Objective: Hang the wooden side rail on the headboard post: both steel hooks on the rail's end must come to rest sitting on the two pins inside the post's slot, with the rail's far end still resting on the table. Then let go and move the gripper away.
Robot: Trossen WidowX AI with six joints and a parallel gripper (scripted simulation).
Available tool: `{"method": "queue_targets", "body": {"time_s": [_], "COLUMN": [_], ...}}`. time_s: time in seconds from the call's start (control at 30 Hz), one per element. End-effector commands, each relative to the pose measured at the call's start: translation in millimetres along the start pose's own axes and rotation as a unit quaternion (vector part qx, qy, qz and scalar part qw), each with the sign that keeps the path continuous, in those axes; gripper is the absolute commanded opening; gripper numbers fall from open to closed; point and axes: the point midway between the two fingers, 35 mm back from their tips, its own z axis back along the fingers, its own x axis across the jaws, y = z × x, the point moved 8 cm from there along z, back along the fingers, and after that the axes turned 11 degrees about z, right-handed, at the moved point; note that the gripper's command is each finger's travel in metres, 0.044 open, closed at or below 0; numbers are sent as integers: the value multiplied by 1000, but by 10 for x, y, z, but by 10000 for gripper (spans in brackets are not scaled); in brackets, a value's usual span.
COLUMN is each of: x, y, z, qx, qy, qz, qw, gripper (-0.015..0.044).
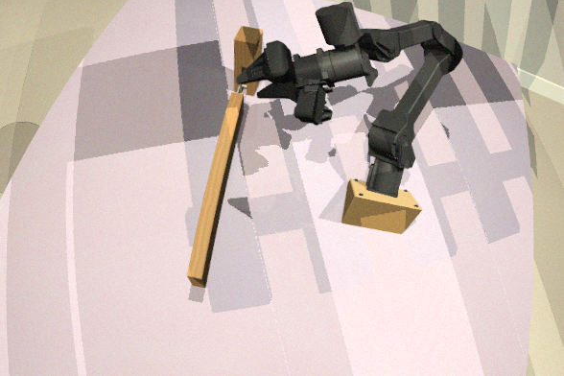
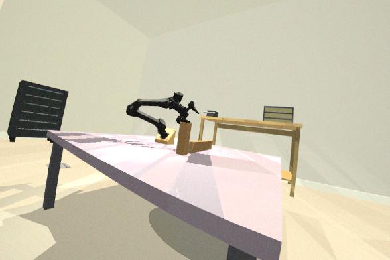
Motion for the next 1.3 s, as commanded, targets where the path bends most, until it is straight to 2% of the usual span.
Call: {"method": "queue_targets", "body": {"time_s": [0.0, 0.23, 0.33, 1.27], "x": [162, 461, 554, 547], "y": [112, 315, 391, 420], "z": [-144, -308, -347, -361], "qx": [-24, -95, -123, -126], "qy": [-124, -297, -343, -347], "qz": [97, 259, 309, 306], "qw": [987, 914, 879, 877], "gripper": [440, 440, 440, 440]}}
